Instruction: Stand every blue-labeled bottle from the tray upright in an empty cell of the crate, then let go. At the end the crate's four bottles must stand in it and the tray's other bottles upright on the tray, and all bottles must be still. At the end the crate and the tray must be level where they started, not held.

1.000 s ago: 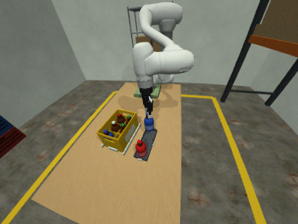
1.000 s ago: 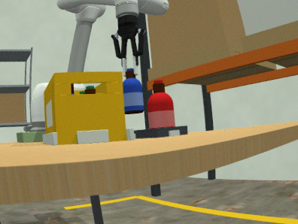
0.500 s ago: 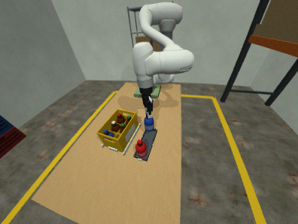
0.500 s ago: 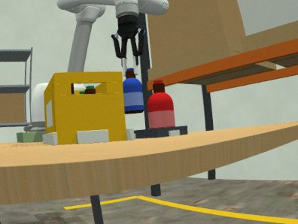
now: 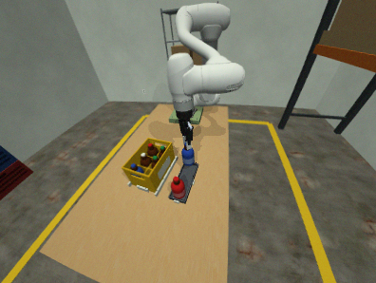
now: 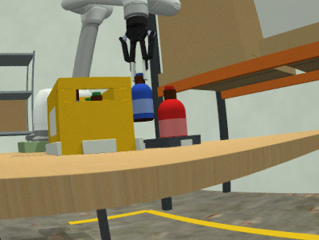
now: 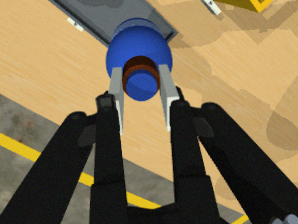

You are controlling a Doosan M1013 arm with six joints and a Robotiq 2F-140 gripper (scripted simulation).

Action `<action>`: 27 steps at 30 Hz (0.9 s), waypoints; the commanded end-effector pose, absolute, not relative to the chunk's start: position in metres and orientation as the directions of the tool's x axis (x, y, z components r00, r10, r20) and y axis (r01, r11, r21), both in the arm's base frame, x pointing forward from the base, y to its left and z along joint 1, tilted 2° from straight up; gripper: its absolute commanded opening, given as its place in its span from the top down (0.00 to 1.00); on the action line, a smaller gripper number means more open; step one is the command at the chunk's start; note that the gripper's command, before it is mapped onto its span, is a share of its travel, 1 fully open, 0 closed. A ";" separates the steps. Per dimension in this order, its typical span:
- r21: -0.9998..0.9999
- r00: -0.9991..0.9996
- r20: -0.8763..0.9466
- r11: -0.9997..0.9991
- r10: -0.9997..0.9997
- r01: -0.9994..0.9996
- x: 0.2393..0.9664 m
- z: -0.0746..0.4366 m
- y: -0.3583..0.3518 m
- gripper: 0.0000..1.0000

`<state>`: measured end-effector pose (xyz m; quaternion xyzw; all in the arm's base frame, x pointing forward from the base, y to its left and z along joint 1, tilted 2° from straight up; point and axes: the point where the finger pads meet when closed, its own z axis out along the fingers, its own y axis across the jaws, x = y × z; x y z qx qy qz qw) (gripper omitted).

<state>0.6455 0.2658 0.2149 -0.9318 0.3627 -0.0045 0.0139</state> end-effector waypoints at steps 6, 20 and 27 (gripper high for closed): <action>-0.029 0.737 -0.002 -0.736 -0.676 -0.676 0.645 0.215 0.266 1.00; -0.029 0.737 -0.002 -0.736 -0.676 -0.676 0.645 0.216 0.266 1.00; -0.029 0.737 -0.002 -0.736 -0.676 -0.676 0.645 0.218 0.266 1.00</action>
